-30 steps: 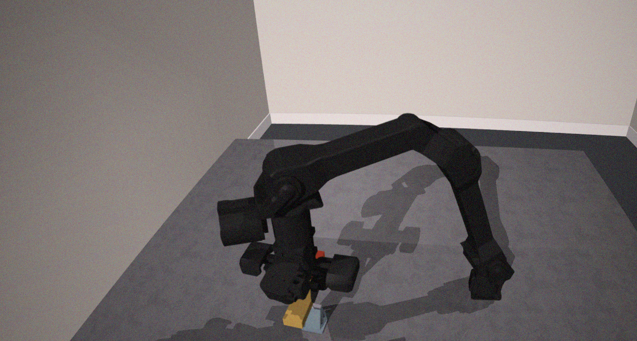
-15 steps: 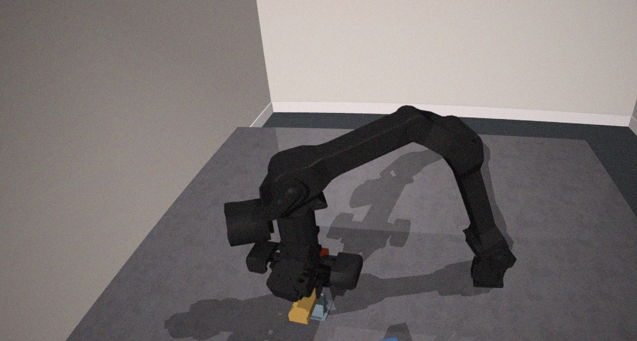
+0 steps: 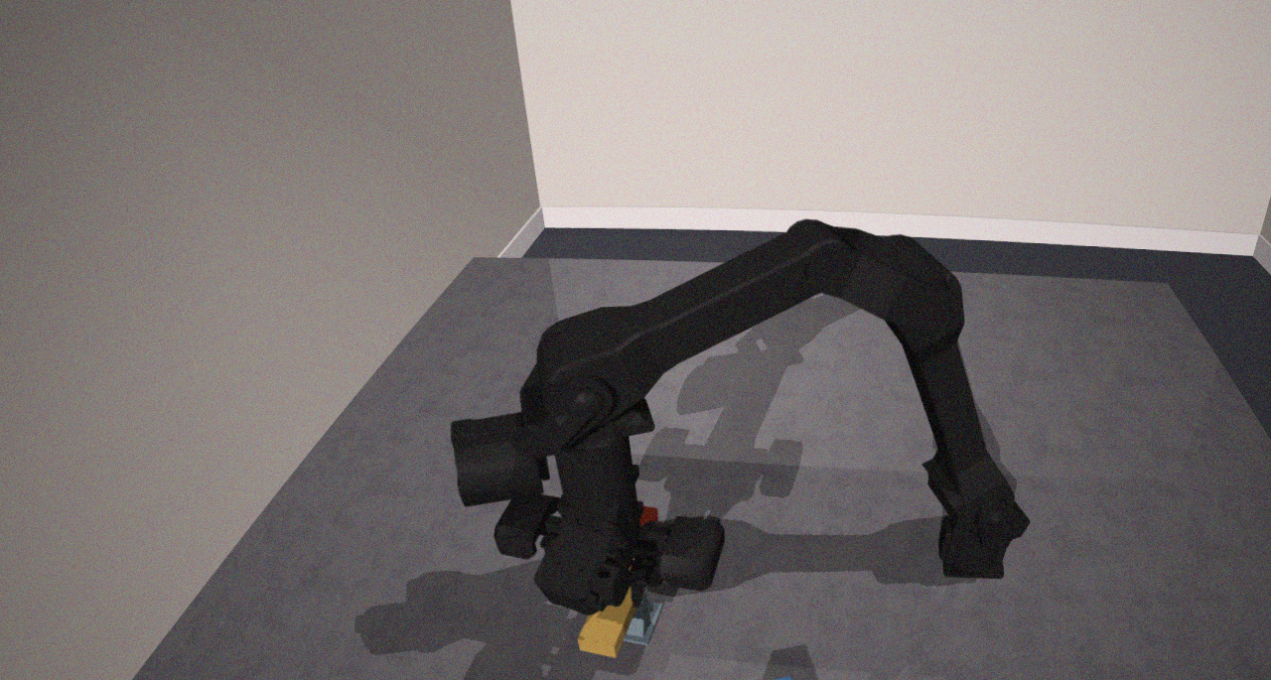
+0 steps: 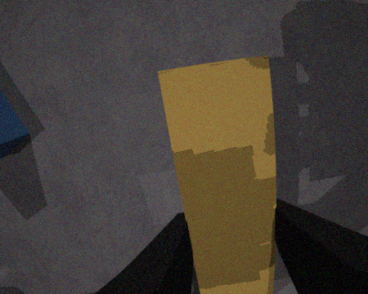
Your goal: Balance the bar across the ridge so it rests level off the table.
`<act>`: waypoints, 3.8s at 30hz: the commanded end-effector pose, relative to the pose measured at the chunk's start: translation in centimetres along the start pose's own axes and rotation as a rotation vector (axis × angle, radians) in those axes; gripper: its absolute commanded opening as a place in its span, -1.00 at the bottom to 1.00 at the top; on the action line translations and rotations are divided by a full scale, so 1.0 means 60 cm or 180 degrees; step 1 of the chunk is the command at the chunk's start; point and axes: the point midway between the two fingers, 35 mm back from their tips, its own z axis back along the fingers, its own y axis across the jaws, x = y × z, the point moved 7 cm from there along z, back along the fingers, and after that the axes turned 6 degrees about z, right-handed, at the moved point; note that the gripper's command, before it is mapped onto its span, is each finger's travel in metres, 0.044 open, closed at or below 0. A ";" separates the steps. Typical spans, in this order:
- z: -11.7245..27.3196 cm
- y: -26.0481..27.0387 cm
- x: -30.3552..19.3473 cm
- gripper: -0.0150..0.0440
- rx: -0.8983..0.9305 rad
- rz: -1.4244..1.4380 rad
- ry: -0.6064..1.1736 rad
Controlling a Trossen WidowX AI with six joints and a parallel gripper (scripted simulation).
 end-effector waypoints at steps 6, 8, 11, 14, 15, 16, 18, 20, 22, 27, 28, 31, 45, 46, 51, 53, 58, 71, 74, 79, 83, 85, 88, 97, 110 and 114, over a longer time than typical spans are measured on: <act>0.000 0.000 0.000 -0.49 0.0001 -0.0013 -0.0005; 0.000 0.000 0.000 -0.49 0.0001 -0.0013 -0.0005; -0.001 0.000 0.000 -0.49 0.0001 -0.0013 -0.0005; -0.001 0.000 0.000 -0.49 0.0001 -0.0013 -0.0005; -0.001 0.000 0.000 -0.49 0.0001 -0.0013 -0.0005; -0.001 0.000 0.000 -0.49 0.0001 -0.0013 -0.0005; -0.002 0.000 0.000 -0.49 0.0001 -0.0013 -0.0005; -0.002 0.000 0.000 -0.49 0.0001 -0.0013 -0.0005; -0.002 0.000 0.000 -0.49 0.0001 -0.0013 -0.0005; -0.003 0.000 0.000 -0.49 0.0001 -0.0013 -0.0005; -0.003 0.000 0.000 -0.49 0.0001 -0.0013 -0.0005; -0.003 0.000 0.000 -0.49 0.0001 -0.0013 -0.0005; -0.005 0.000 0.000 -0.49 0.0001 -0.0013 -0.0005; -0.006 0.000 0.000 -0.49 0.0001 -0.0013 -0.0005; -0.006 0.000 0.000 -0.49 0.0001 -0.0013 -0.0005; -0.007 0.000 0.000 -0.49 0.0001 -0.0013 -0.0005; -0.007 0.000 0.000 -0.49 0.0001 -0.0013 -0.0005; -0.009 0.000 0.000 -0.49 0.0001 -0.0013 -0.0005; -0.010 0.000 0.000 -0.49 0.0001 -0.0013 -0.0005; -0.010 0.000 0.000 -0.49 0.0001 -0.0013 -0.0005; -0.011 0.000 -0.001 -0.49 0.0001 -0.0013 -0.0005; -0.011 0.000 -0.001 -0.49 0.0001 -0.0013 -0.0005; -0.011 0.000 -0.001 -0.49 0.0001 -0.0013 -0.0005; -0.013 0.000 -0.001 -0.49 0.0001 -0.0013 -0.0005; -0.014 0.000 -0.001 -0.49 0.0001 -0.0013 -0.0005; -0.015 0.000 -0.001 -0.49 0.0001 -0.0013 -0.0005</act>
